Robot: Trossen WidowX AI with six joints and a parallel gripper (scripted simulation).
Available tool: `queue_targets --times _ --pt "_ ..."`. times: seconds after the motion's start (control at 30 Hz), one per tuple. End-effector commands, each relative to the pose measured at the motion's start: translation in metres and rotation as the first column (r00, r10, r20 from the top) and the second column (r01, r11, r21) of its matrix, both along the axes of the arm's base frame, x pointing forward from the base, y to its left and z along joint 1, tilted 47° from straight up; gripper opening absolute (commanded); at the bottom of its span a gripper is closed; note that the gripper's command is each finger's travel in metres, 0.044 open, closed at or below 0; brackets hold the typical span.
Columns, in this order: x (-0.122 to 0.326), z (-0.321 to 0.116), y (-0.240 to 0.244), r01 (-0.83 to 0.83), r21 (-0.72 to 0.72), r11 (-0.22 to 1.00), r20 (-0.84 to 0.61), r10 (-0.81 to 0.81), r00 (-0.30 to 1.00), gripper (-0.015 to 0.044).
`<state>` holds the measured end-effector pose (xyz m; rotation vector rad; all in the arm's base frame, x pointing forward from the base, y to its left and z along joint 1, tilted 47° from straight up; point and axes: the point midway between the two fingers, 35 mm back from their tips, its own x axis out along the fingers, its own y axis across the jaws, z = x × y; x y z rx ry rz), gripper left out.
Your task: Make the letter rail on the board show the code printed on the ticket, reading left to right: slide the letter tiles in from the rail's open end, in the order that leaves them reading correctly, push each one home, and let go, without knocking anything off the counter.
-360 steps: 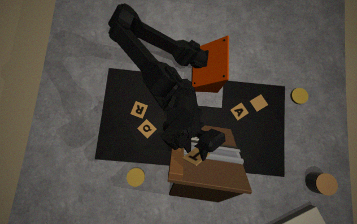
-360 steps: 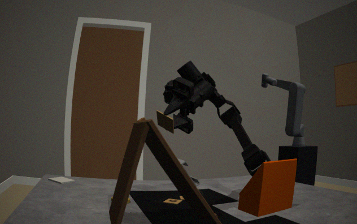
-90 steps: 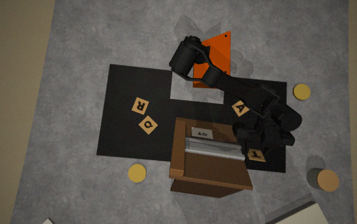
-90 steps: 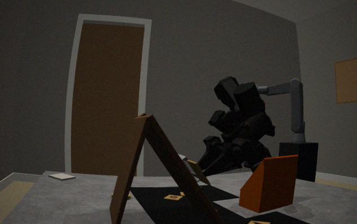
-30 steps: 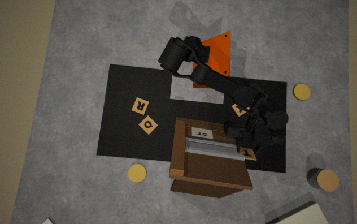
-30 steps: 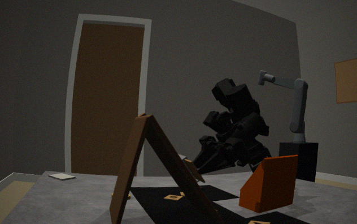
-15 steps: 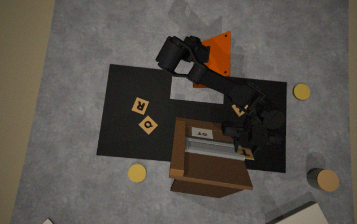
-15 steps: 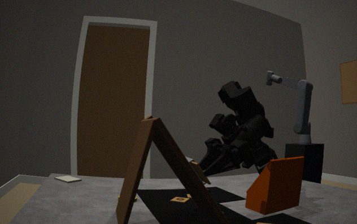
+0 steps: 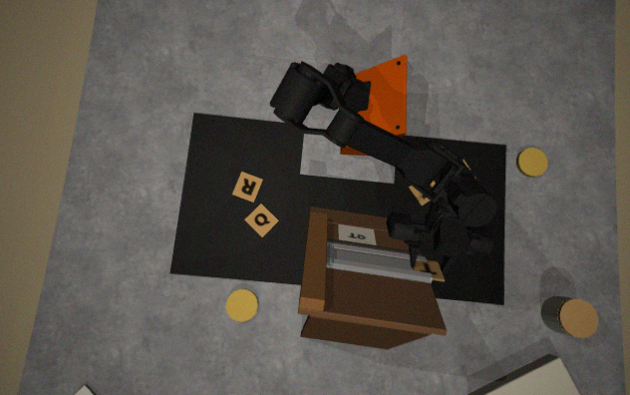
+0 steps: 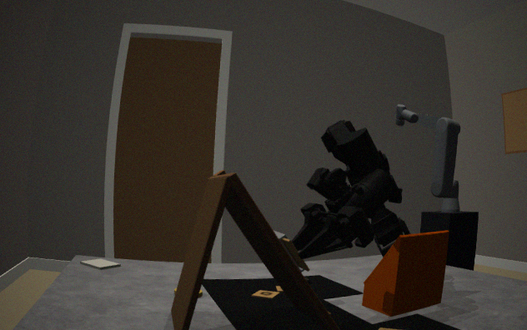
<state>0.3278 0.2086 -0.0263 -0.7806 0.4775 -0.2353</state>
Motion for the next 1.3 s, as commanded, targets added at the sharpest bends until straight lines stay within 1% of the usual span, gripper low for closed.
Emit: queue_targets --times 0.0,1.27 --pt "0.0 0.003 -0.002 -0.003 0.0 1.0 -0.001 0.003 1.0 0.0" --pt "-0.001 0.014 -0.014 -0.003 -0.001 1.0 -0.002 0.003 1.0 0.0"
